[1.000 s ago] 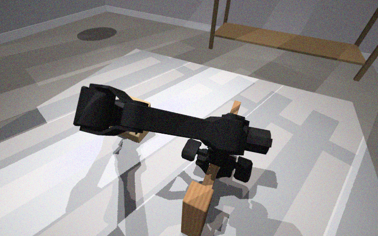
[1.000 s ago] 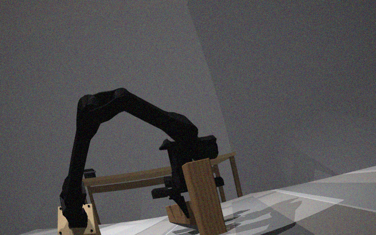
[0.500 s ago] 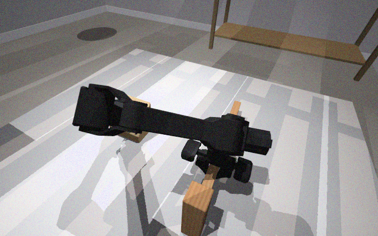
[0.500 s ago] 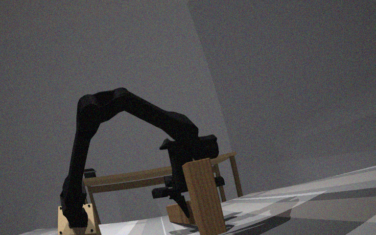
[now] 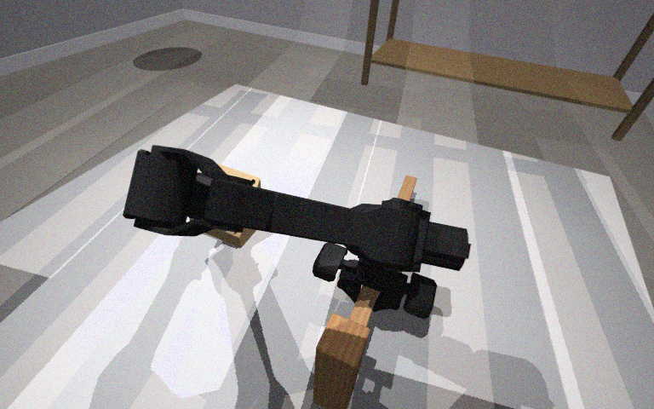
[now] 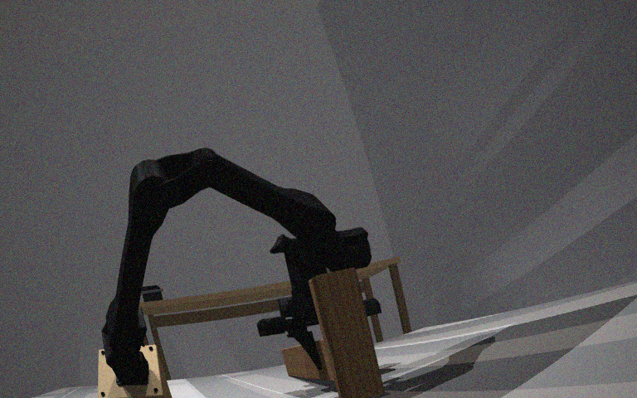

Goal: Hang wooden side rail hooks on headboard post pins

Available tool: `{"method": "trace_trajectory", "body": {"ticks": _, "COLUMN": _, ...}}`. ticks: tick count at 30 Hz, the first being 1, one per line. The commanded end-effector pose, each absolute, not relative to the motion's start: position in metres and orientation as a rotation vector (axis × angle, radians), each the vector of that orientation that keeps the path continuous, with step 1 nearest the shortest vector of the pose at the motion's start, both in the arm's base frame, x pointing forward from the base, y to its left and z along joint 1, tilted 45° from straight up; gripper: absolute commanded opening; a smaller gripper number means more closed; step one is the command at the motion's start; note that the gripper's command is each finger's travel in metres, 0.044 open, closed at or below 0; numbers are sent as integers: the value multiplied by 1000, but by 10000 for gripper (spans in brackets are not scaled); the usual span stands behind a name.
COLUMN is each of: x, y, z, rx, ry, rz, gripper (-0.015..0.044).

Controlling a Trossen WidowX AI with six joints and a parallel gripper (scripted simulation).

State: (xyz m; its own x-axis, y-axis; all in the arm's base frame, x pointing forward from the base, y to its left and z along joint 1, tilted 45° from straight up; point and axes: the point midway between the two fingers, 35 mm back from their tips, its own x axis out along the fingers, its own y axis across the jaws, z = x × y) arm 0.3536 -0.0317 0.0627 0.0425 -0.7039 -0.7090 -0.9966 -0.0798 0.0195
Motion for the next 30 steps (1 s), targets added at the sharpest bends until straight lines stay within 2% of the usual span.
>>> {"method": "trace_trajectory", "body": {"ticks": 1, "x": 355, "y": -29, "z": 69, "rx": -1846, "ry": 1686, "rz": 770, "gripper": 0}}
{"method": "trace_trajectory", "body": {"ticks": 30, "x": 357, "y": -30, "z": 72, "rx": -1846, "ry": 1686, "rz": 770, "gripper": 0}}
